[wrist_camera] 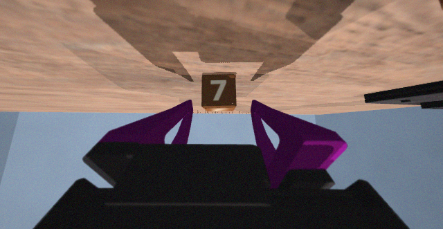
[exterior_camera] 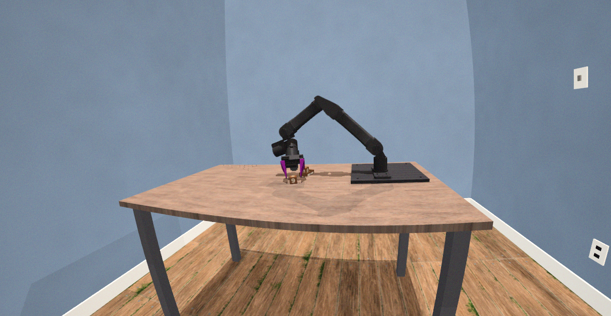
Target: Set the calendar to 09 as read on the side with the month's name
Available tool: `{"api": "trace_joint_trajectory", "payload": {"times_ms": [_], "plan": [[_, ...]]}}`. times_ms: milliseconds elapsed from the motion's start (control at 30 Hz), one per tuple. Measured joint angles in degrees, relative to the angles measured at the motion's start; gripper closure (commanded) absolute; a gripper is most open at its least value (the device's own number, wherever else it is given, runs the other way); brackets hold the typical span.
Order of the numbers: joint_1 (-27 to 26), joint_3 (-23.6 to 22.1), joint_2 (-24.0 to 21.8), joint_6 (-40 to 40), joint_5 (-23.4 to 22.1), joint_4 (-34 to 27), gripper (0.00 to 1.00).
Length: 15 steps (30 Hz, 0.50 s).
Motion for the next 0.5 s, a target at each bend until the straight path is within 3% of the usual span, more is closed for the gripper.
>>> {"api": "trace_joint_trajectory", "payload": {"times_ms": [500], "plan": [[0.0, 5.01, -2.86, 0.0, 0.0, -6.97, 0.34]]}}
